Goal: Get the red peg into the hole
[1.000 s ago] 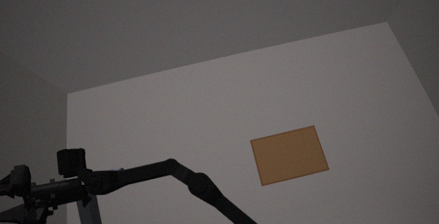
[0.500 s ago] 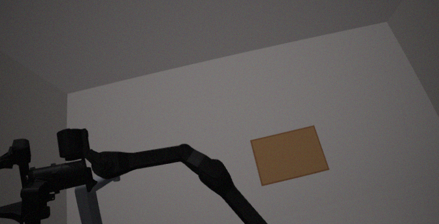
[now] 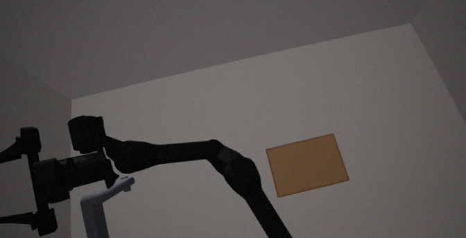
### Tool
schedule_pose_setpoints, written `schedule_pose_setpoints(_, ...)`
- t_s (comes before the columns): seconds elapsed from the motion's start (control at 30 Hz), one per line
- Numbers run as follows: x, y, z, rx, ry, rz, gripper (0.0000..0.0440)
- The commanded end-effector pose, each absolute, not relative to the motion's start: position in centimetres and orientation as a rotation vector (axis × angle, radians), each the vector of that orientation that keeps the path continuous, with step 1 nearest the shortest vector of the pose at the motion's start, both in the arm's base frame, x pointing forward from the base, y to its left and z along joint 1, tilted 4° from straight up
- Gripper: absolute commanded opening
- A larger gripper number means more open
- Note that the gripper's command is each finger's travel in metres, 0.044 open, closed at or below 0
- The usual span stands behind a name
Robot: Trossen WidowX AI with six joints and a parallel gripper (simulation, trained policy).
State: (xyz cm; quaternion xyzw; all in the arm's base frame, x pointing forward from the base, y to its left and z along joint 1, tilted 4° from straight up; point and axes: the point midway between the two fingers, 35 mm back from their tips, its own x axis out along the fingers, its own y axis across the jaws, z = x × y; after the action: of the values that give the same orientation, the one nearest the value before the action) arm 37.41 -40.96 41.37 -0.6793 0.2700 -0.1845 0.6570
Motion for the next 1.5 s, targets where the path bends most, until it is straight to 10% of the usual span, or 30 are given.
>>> schedule_pose_setpoints(0.0,38.4,-38.5,41.0,-1.394,0.571,-0.406,0.0436)
schedule_pose_setpoints(1.47,40.8,-7.6,32.0,0.052,0.592,-0.028,0.0439)
